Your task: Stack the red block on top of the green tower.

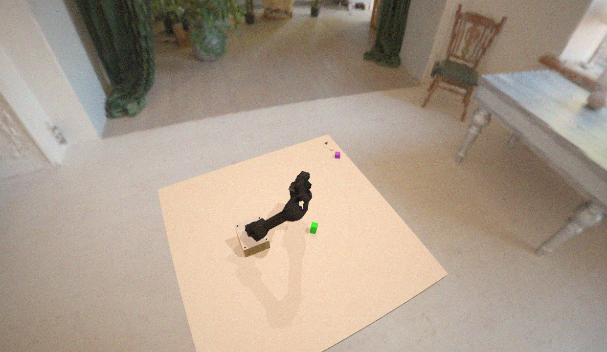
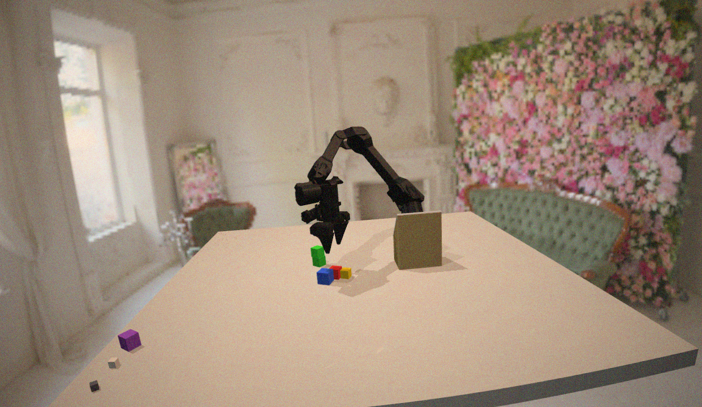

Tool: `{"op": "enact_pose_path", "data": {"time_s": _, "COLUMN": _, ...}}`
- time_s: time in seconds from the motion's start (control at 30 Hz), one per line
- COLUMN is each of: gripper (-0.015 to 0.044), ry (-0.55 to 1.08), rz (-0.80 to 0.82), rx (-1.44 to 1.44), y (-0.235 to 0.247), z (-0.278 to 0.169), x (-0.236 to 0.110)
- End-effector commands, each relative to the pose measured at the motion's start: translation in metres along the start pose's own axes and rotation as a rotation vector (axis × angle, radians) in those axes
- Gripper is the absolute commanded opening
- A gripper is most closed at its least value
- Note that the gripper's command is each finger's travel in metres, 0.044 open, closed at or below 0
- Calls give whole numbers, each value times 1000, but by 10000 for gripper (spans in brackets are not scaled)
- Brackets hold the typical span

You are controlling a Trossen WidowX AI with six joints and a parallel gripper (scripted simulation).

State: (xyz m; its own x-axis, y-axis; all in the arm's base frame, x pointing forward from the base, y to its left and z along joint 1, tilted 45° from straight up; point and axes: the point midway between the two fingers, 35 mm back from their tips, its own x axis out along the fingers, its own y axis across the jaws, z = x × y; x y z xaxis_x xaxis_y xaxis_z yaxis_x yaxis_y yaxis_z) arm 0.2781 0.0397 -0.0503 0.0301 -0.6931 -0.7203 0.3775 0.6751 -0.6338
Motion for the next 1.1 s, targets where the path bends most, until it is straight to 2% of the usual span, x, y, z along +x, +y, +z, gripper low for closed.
{"op": "enact_pose_path", "data": {"time_s": 0.0, "gripper": 440, "ry": -6, "rz": -5, "rx": 16, "y": 1, "z": -2, "x": 2}}
{"op": "enact_pose_path", "data": {"time_s": 0.27, "gripper": 440, "ry": -8, "rz": -7, "rx": 16, "y": -1, "z": -1, "x": 48}}
{"op": "enact_pose_path", "data": {"time_s": 1.07, "gripper": 440, "ry": -8, "rz": -8, "rx": 16, "y": -2, "z": 0, "x": 76}}
